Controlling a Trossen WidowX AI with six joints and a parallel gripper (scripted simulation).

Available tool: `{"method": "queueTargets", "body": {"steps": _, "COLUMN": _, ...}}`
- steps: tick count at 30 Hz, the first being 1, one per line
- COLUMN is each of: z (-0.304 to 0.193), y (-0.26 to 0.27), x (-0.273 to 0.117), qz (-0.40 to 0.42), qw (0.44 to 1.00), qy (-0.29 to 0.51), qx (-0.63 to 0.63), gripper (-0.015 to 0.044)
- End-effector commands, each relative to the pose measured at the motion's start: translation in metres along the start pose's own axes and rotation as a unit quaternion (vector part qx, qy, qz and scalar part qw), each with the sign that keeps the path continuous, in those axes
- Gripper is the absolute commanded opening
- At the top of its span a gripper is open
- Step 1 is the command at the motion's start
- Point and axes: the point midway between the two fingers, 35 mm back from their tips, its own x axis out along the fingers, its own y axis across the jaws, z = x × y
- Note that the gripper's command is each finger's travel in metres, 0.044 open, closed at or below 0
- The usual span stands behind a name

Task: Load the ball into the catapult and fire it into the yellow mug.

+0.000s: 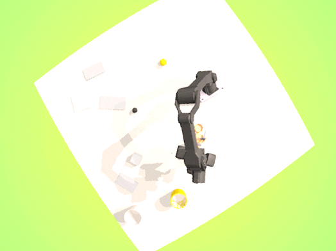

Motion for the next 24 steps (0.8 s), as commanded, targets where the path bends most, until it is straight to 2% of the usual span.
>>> {"method": "queueTargets", "body": {"steps": 1, "z": -0.003, "y": 0.000, "x": 0.007, "qz": -0.001, "qw": 1.000, "qy": 0.010, "qx": -0.002, "gripper": 0.0440}}
{"method": "queueTargets", "body": {"steps": 5, "z": -0.007, "y": -0.001, "x": -0.005, "qz": 0.000, "qw": 1.000, "qy": 0.018, "qx": 0.003, "gripper": 0.0440}}
{"method": "queueTargets", "body": {"steps": 10, "z": -0.008, "y": -0.002, "x": 0.040, "qz": -0.001, "qw": 1.000, "qy": 0.018, "qx": 0.003, "gripper": 0.0440}}
{"method": "queueTargets", "body": {"steps": 24, "z": -0.008, "y": -0.002, "x": 0.051, "qz": -0.001, "qw": 1.000, "qy": 0.018, "qx": 0.003, "gripper": 0.0440}}
